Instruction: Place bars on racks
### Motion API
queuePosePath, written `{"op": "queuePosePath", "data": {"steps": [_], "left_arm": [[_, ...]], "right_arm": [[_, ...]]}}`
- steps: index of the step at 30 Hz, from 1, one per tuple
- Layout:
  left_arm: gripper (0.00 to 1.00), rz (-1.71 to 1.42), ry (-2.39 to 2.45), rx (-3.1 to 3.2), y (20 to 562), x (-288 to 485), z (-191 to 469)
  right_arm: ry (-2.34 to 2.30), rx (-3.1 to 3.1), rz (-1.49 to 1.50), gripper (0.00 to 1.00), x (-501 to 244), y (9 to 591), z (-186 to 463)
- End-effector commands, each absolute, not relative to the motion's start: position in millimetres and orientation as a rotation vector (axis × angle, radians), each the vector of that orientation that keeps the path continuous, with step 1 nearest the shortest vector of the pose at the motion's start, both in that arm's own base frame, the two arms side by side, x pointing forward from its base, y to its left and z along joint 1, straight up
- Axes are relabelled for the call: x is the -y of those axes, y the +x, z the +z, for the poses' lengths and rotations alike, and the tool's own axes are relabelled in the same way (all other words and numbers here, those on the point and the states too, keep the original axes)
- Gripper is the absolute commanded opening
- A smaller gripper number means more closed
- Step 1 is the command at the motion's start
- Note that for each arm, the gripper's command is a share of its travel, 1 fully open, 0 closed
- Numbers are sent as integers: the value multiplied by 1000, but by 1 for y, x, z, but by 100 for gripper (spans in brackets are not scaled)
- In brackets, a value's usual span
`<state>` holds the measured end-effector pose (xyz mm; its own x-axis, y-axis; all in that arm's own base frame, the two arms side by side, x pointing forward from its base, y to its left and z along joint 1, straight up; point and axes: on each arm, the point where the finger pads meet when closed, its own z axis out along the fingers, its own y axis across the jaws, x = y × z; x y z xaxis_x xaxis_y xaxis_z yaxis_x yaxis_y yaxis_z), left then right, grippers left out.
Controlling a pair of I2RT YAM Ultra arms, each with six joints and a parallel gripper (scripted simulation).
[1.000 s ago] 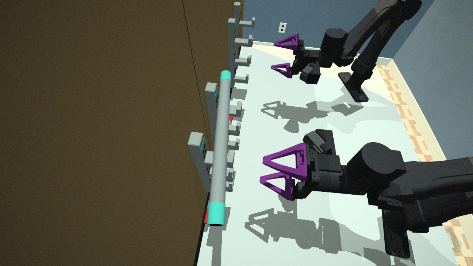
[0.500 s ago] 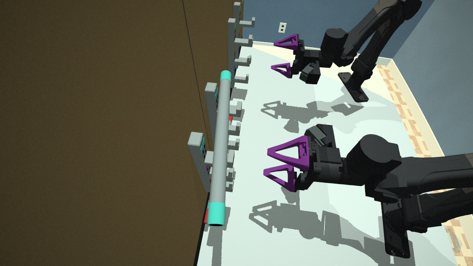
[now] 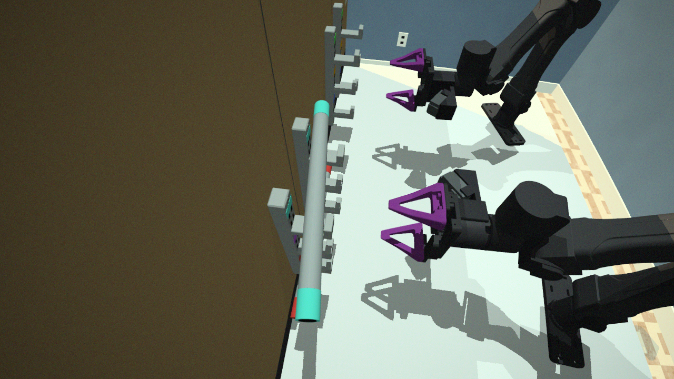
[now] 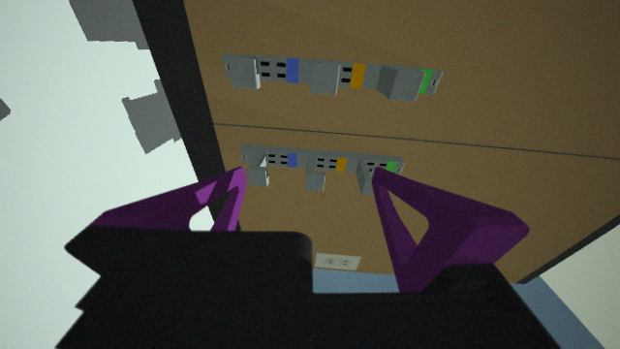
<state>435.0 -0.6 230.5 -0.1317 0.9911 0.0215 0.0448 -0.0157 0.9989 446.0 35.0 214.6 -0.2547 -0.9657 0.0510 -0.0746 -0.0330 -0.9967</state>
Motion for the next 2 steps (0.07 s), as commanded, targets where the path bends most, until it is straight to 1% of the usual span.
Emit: {"op": "queuePosePath", "data": {"steps": [1,2], "left_arm": [[100,1315,1138,-1317,432,6,239],[100,1315,1138,-1317,432,8,238]], "right_arm": [[-1075,-1402,-1403,100,-31,443,238],[-1075,-1402,-1403,100,-31,443,238]]}}
